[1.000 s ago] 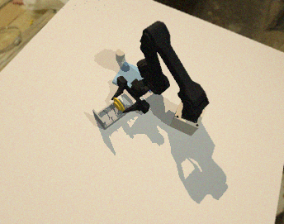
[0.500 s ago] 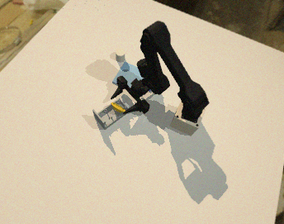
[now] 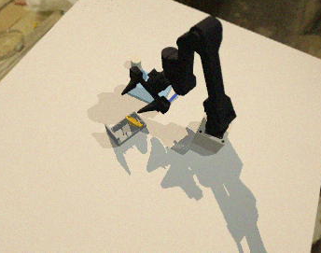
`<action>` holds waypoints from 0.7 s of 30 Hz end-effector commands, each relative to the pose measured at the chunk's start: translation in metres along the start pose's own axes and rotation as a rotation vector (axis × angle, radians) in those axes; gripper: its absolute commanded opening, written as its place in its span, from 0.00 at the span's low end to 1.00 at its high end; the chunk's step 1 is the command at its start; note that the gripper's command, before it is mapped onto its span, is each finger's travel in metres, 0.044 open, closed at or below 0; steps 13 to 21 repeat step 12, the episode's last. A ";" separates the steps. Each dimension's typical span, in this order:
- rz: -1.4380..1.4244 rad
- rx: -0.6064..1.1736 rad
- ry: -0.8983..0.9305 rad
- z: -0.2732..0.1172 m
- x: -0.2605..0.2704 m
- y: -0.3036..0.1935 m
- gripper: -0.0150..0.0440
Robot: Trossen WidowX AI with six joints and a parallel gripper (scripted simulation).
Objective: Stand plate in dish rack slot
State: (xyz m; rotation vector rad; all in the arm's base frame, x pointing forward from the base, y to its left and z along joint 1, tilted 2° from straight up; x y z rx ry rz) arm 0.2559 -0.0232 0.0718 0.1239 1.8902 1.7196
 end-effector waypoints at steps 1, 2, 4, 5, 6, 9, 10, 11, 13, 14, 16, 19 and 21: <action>0.015 -0.003 0.002 0.000 -0.001 0.011 0.93; 0.015 -0.003 0.002 0.000 -0.001 0.011 0.93; 0.030 0.005 -0.011 0.000 -0.005 0.010 0.93; 0.049 0.015 -0.028 0.001 -0.009 0.009 0.93; 0.071 0.027 -0.047 0.002 -0.014 0.007 0.93; 0.139 0.068 -0.104 0.003 -0.029 0.003 0.93; 0.161 0.082 -0.123 0.004 -0.034 0.002 0.93; 0.183 0.098 -0.141 0.004 -0.039 0.001 0.93; 0.205 0.113 -0.158 0.005 -0.043 0.000 0.93; 0.205 0.113 -0.158 0.005 -0.043 0.000 0.93; 0.205 0.113 -0.158 0.005 -0.043 0.000 0.93; 0.205 0.113 -0.158 0.005 -0.043 0.000 0.93; 0.205 0.113 -0.158 0.005 -0.043 0.000 0.93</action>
Point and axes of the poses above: the point midway between the two fingers, 35 mm back from their tips, its own z axis out along the fingers, its own x axis across the jaws, y = z × x, the point moved 6 cm from there along -z, back along the fingers, and after that the axes turned 14 degrees about -z, right-handed, at the moved point
